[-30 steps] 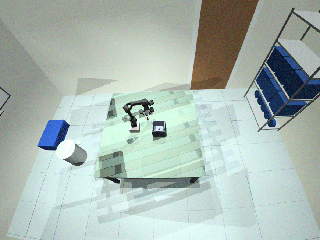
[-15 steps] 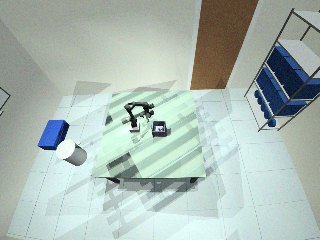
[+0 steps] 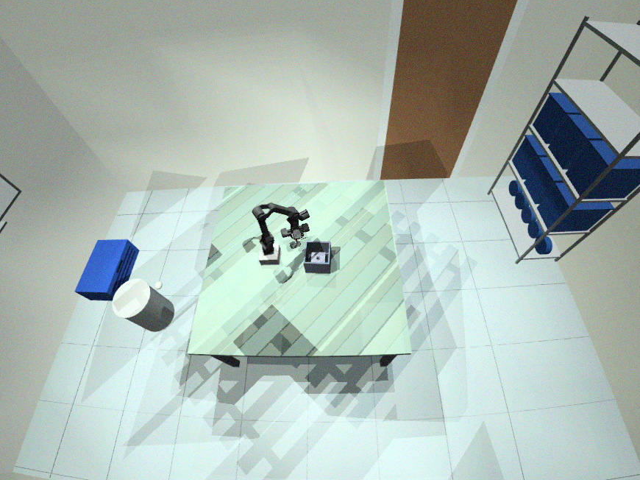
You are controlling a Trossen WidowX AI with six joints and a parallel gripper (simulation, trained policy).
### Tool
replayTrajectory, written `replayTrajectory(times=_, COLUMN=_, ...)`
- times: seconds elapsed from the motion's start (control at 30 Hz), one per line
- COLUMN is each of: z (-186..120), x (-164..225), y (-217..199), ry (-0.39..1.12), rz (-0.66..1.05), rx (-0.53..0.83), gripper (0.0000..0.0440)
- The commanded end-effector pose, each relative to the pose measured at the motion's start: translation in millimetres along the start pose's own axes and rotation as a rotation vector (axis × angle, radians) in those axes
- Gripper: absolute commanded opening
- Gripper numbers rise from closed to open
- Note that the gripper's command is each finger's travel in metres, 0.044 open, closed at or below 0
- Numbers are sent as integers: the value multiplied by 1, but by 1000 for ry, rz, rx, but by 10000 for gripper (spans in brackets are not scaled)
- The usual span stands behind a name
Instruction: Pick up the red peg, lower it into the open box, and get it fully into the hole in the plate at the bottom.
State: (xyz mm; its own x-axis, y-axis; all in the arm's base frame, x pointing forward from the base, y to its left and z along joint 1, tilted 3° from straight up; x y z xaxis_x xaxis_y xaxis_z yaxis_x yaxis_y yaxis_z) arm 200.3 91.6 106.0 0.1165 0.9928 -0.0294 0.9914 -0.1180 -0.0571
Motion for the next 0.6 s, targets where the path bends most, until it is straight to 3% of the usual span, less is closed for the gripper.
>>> replayTrajectory(times=0.0, z=4, x=2, y=2, ry=13, rz=-22, rx=-1, gripper=137)
replayTrajectory(times=0.17, z=7, x=6, y=6, ry=27, rz=-53, rx=-12, gripper=18)
replayTrajectory(times=0.57, z=-27, x=1, y=17, ry=96, rz=-23, rx=-116, gripper=0)
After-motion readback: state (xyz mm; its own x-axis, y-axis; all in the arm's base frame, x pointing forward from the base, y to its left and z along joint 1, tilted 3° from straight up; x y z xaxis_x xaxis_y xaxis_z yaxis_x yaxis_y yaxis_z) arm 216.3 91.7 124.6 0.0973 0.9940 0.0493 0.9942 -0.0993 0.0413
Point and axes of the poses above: the point midway between the two fingers, 35 mm back from their tips, its own z axis out along the fingers, its own y axis across the jaws, x = y × z, the point moved 10 cm from there along -z, back along the fingers, and after that the axes turned 15 degrees about z, right-handed, at the moved point
